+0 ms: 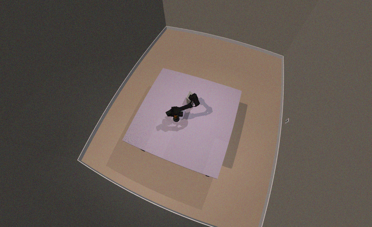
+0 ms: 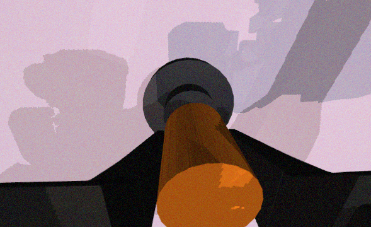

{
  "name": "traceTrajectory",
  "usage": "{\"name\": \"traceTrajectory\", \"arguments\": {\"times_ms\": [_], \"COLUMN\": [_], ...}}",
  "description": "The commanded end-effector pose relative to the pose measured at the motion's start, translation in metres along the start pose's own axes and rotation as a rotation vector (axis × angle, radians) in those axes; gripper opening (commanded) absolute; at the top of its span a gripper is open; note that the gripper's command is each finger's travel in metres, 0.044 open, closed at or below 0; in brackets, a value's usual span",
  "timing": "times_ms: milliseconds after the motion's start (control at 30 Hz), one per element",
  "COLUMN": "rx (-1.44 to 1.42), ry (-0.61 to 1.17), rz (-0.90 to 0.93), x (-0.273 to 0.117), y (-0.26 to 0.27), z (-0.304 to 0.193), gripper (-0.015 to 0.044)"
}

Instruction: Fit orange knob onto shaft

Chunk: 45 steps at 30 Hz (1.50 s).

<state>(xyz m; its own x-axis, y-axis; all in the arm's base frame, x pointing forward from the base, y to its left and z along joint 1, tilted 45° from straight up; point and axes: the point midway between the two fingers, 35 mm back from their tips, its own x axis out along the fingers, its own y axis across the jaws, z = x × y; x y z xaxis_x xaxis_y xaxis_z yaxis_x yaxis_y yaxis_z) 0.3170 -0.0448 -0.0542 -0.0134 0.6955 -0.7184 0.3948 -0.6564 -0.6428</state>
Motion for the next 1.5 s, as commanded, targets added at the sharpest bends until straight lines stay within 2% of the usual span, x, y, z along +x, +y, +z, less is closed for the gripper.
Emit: {"name": "traceTrajectory", "arguments": {"times_ms": [0, 1467], "rx": [0.107, 0.158], "ry": [-0.001, -0.001], "rz": [0.003, 0.002], "x": [-0.001, 0.010], "y": [0.001, 0.000], "z": [-0.001, 0.000], "gripper": [0.0000, 0.0000]}}
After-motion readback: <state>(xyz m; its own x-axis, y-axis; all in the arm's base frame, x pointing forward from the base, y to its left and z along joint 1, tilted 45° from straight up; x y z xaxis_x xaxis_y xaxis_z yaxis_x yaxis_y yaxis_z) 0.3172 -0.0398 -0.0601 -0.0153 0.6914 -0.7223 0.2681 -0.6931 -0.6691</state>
